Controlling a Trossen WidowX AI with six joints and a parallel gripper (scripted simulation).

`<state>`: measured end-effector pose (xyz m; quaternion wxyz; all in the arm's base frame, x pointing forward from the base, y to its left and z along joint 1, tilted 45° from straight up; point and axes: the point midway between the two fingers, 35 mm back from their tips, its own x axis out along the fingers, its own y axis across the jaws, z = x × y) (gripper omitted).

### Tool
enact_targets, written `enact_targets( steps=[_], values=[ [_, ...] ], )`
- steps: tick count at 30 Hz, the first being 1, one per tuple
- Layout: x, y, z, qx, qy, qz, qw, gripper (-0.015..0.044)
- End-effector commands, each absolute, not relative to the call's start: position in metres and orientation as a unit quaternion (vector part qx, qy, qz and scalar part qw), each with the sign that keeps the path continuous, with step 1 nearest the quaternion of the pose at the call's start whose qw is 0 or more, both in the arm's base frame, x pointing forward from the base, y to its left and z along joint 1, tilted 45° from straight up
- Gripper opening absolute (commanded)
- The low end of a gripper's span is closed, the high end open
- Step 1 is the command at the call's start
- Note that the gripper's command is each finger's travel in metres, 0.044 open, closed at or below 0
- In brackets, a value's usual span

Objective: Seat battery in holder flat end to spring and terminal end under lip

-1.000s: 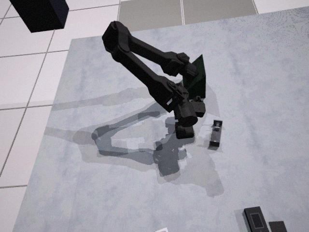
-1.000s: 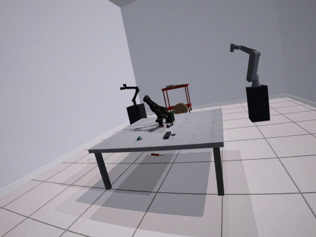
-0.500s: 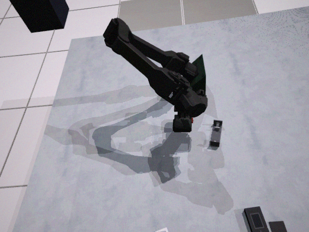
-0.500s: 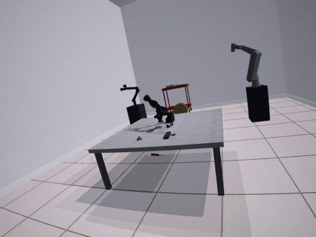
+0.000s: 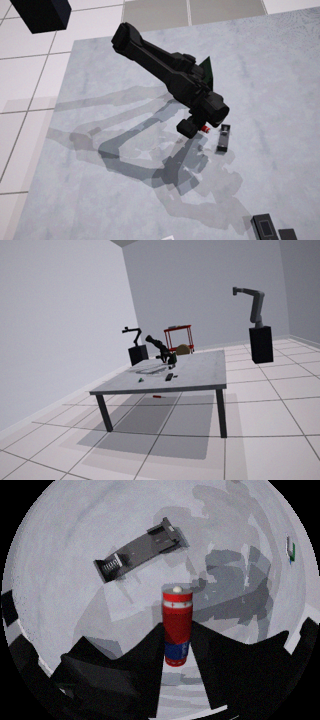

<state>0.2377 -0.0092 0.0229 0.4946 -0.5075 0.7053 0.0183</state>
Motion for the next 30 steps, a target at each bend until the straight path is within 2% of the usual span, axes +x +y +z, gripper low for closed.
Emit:
enact_targets(
  steps=[1, 23, 30],
  values=[
    [0.241, 0.000, 0.017, -0.468, 0.707, -0.033, 0.530, 0.0067],
    [0.259, 0.053, -0.020, -0.183, 0.617, -0.344, 0.684, 0.0067],
    [0.259, 0.056, -0.023, -0.159, 0.605, -0.364, 0.690, 0.0067]
  ],
)
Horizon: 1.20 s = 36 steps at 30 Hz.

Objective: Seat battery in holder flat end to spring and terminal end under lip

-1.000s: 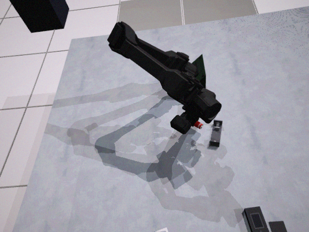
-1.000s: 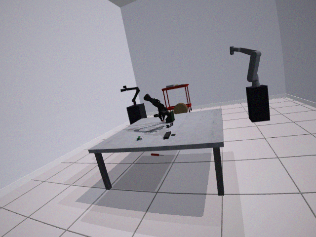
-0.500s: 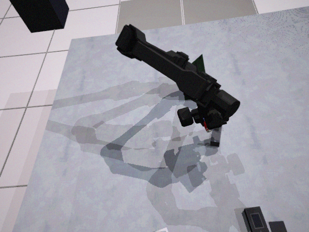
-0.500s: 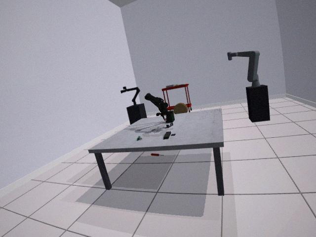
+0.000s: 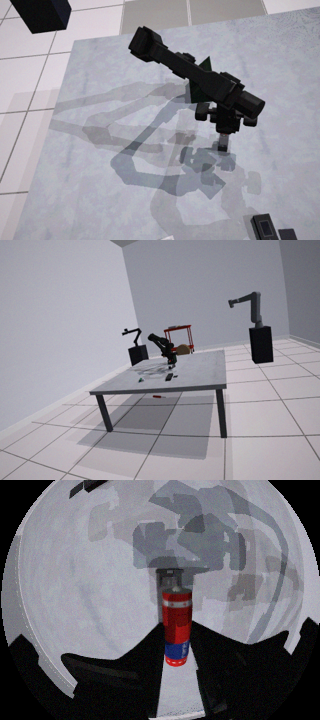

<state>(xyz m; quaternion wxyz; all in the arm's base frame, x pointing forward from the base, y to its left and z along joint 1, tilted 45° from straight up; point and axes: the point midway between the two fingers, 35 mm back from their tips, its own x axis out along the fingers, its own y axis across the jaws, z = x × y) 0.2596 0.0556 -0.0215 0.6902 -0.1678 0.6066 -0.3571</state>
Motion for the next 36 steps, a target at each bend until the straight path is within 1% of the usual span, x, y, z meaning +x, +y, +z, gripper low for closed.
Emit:
enact_targets(
  steps=[1, 20, 36],
  values=[
    [0.259, 0.056, -0.023, -0.160, 0.604, -0.364, 0.691, 0.0067],
    [0.264, 0.028, -0.049, -0.203, 0.521, -0.330, 0.760, 0.0067],
    [0.263, 0.024, -0.058, -0.220, 0.485, -0.314, 0.786, 0.0067]
  ],
)
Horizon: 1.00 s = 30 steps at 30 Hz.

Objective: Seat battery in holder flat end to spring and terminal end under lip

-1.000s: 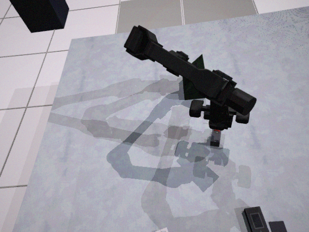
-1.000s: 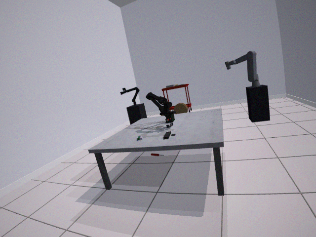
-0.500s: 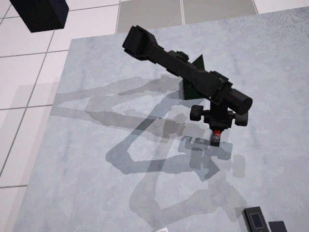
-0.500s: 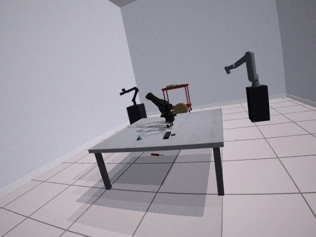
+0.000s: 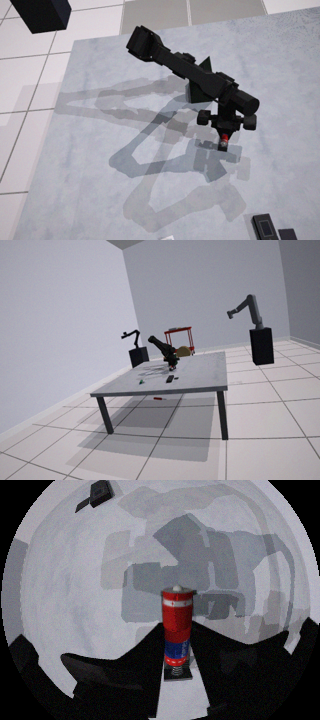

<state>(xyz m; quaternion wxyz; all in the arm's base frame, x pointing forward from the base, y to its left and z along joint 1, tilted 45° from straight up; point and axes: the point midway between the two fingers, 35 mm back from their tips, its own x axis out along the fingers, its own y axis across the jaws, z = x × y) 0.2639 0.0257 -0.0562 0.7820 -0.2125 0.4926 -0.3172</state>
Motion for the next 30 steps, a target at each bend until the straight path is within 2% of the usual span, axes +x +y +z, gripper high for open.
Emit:
enact_targets(
  steps=[1, 30],
  values=[
    [0.2626, 0.0241, -0.0583, -0.221, 0.483, -0.313, 0.788, 0.0067],
    [0.2538, 0.0164, -0.0642, -0.246, 0.415, -0.288, 0.827, 0.0067]
  ],
)
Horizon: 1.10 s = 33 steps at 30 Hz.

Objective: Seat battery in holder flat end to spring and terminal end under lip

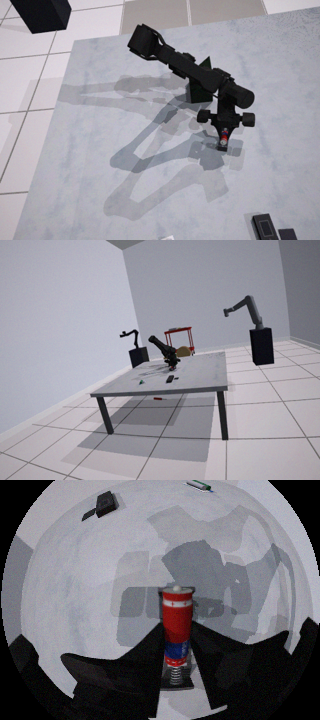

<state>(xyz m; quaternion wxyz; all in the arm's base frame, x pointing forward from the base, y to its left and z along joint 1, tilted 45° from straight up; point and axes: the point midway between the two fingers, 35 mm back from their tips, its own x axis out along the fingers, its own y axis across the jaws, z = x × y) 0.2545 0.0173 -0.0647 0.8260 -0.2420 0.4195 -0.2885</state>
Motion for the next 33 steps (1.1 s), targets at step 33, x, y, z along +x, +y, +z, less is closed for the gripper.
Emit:
enact_targets(
  steps=[33],
  values=[
    [0.234, 0.018, -0.074, -0.235, 0.442, -0.284, 0.818, 0.0067]
  ],
)
